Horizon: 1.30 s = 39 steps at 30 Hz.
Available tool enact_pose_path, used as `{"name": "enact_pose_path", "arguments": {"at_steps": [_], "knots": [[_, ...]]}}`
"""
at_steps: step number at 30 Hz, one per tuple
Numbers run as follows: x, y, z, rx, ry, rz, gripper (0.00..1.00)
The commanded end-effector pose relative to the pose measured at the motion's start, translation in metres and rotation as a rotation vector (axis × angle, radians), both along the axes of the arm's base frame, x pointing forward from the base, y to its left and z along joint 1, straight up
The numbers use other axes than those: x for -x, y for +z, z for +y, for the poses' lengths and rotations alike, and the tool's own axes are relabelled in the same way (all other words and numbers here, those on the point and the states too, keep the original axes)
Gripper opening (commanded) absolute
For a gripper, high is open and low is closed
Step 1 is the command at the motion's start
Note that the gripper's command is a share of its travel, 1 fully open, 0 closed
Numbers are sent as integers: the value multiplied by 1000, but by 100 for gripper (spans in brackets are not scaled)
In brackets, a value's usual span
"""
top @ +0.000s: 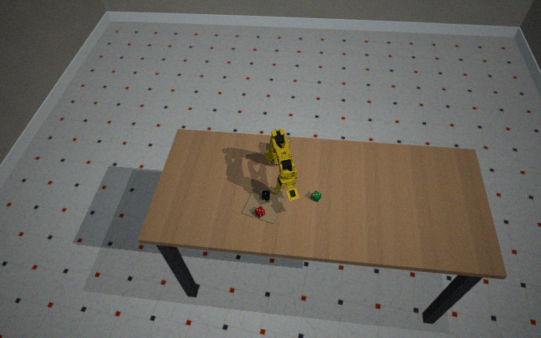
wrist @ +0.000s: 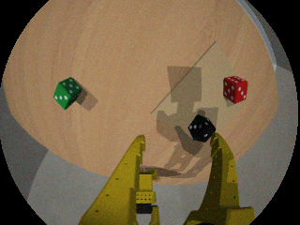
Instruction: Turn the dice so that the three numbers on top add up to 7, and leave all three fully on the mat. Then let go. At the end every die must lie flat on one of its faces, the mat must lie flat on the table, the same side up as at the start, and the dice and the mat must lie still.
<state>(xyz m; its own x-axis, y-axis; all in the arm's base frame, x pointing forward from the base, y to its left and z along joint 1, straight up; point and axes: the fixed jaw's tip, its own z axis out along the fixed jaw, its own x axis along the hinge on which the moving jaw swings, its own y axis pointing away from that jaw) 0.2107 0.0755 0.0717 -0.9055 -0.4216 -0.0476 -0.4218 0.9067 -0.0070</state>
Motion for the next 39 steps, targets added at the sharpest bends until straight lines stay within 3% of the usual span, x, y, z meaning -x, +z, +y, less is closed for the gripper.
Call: {"name": "enact_pose_path", "arguments": {"at_steps": [1,7,9,17,39], "knots": [[0,7,38,-17,179,-45,35],[18,3,88,-27,416,-58,35],[18,3,88,-27,416,-58,35],[41,-1,124,-37,605,-68,35],[45,-2,130,-39,635,-69,35]]}}
